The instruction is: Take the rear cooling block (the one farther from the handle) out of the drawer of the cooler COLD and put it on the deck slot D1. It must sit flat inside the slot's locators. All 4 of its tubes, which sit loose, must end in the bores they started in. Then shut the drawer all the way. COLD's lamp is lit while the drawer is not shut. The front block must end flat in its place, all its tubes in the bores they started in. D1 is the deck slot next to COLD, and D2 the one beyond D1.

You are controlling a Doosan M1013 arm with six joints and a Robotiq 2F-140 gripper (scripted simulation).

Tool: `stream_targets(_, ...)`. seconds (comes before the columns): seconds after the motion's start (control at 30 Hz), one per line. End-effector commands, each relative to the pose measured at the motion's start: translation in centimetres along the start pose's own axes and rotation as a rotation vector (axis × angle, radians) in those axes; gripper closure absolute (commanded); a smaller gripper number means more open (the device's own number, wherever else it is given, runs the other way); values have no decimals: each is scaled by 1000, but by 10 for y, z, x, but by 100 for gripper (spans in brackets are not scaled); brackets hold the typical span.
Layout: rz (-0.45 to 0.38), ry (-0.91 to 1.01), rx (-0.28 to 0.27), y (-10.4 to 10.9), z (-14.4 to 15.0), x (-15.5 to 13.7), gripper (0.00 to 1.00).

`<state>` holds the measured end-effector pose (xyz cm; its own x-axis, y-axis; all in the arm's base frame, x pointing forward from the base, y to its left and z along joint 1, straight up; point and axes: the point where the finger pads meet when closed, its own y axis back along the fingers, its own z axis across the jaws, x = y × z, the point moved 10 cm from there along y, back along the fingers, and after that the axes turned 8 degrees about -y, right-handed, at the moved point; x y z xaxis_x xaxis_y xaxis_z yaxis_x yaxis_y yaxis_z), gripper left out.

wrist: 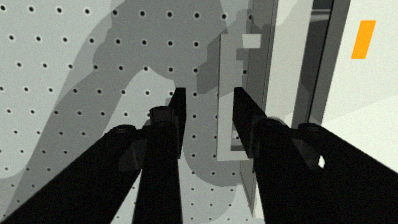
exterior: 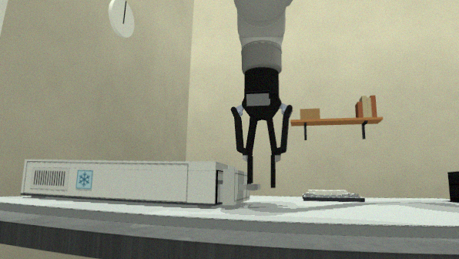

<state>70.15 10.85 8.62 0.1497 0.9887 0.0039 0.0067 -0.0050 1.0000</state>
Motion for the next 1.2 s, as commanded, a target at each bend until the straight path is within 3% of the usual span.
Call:
stream_targets(0.0,1,0,-1,1,0,0,66)
stream_targets(1.17,1,0,-1,1,-11,-1,66)
